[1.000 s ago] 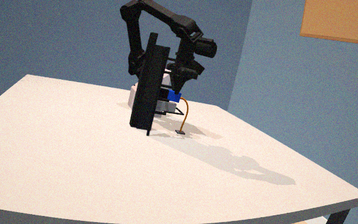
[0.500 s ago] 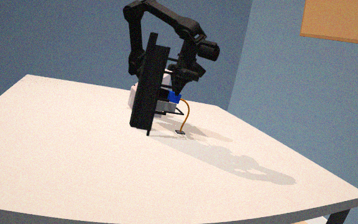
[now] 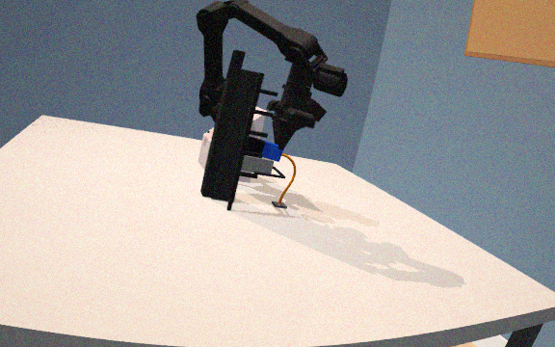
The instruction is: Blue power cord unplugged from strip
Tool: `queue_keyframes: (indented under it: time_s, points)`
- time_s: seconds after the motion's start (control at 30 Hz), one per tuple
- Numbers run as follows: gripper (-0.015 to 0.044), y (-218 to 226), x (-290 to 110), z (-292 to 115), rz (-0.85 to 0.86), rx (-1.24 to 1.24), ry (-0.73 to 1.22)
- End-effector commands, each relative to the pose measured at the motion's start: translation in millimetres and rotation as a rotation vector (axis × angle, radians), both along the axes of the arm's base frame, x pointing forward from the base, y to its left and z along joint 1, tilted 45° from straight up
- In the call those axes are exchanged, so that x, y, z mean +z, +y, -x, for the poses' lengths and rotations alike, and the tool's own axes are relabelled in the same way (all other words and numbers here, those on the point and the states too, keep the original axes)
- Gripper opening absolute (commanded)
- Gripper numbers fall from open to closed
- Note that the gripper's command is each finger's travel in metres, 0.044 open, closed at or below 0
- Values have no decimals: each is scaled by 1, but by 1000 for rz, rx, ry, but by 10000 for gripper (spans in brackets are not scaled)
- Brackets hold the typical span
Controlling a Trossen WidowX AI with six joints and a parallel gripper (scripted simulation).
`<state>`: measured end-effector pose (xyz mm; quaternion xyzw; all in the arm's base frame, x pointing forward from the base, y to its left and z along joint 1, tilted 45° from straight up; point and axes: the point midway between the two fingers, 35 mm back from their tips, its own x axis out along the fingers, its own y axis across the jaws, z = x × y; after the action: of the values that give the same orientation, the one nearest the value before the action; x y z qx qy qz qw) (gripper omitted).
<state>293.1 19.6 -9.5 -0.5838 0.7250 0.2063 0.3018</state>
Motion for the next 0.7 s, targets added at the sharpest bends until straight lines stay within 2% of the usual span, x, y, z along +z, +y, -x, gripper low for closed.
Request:
queue_keyframes:
  time_s: [0.0, 0.03, 0.2, 0.57, 0.6, 0.67]
  points:
    - [0, 34, -16, -8, -56, 35, -19]
    - [0, 35, -17, -8, -56, 36, -19]
    - [131, 21, -13, -5, -53, 37, -17]
    - [420, 31, -19, -9, -54, 37, -18]
    - [440, 37, -23, -11, -55, 38, -18]
    - [440, 54, -33, -15, -56, 38, -19]
